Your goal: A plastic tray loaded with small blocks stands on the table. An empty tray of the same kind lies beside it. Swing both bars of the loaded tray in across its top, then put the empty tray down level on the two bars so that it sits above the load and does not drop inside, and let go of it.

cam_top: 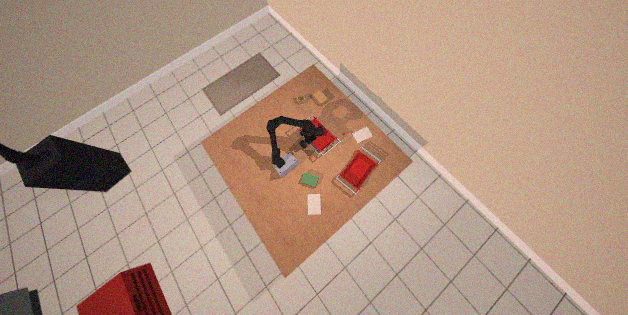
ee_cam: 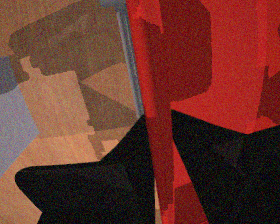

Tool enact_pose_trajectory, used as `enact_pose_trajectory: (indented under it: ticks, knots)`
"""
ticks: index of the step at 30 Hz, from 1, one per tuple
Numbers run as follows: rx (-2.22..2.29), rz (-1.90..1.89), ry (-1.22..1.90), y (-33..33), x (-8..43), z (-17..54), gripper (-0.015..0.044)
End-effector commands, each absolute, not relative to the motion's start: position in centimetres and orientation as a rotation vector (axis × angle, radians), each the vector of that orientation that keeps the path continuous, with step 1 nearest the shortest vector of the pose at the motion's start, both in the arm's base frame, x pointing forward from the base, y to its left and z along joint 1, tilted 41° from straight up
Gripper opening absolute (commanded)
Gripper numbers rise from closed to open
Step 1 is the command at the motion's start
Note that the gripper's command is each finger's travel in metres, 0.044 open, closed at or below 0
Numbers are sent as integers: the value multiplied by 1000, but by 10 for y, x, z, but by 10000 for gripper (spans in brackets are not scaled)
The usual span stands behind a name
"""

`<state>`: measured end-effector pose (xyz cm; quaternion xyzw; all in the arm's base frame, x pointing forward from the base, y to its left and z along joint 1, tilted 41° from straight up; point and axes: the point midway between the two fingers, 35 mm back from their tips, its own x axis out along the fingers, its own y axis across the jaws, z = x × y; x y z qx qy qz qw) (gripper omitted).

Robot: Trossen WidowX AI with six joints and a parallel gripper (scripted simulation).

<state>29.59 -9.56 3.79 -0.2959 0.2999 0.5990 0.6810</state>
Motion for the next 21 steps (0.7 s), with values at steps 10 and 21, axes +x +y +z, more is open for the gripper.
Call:
enact_pose_trajectory:
  ticks: [10, 21]
  knots:
    - [-665, 1367, 670, -83, 293, 33, 0]
    - [-665, 1367, 670, -83, 293, 33, 0]
